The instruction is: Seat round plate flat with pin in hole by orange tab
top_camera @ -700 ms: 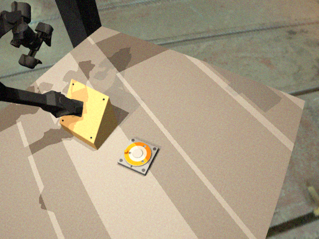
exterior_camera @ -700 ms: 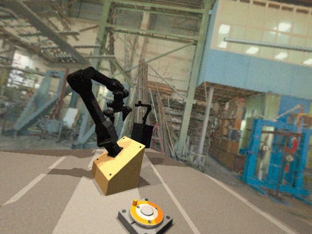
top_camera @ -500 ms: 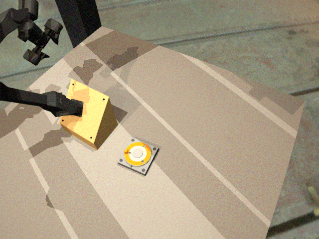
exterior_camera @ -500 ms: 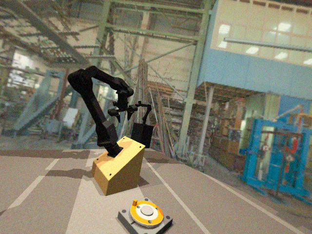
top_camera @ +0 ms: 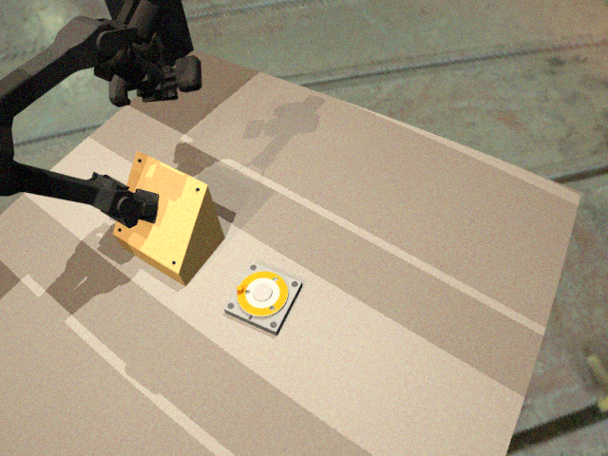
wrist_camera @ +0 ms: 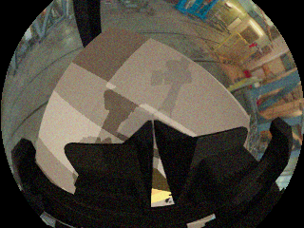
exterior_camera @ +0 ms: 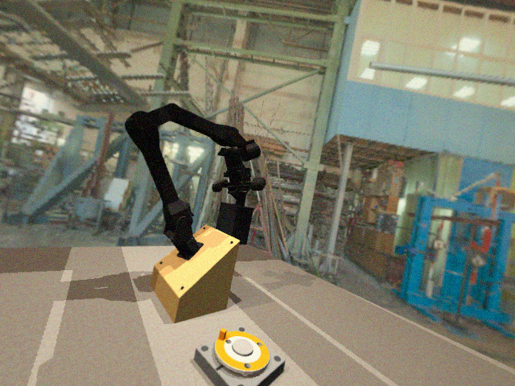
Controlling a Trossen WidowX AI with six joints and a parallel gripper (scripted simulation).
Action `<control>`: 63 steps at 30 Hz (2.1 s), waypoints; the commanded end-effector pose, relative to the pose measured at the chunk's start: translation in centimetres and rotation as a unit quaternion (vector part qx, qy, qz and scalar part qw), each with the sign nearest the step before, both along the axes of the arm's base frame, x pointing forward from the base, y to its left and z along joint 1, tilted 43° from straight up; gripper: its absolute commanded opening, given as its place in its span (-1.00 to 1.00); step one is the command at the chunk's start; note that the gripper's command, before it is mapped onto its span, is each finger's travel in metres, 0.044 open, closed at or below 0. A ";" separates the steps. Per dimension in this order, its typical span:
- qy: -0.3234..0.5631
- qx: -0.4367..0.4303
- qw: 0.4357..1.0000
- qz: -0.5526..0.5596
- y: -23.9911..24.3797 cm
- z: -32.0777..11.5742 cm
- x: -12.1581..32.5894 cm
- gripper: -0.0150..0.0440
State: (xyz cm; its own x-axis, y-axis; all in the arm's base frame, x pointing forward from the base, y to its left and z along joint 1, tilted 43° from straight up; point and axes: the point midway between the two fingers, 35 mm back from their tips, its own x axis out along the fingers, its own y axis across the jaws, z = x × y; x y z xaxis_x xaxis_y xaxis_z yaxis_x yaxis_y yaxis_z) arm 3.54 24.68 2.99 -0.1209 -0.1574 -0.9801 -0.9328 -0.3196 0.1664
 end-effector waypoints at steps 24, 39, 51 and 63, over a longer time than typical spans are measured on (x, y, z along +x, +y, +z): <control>-0.311 -0.199 0.622 -0.691 -23.1 -2.7 21.0 -0.49; -0.368 -0.241 0.460 -0.771 -31.2 -3.1 20.8 -0.49; -0.369 -0.242 0.460 -0.770 -33.9 -5.4 20.3 -0.49; -0.370 -0.242 0.460 -0.770 -35.3 -4.3 20.5 -0.49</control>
State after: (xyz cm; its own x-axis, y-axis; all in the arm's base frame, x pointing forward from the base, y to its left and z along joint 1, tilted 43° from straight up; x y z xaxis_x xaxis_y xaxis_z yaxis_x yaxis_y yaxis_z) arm 23.84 -9.98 -1.71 -0.1186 -0.6538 -0.7473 0.1444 0.7333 -0.6644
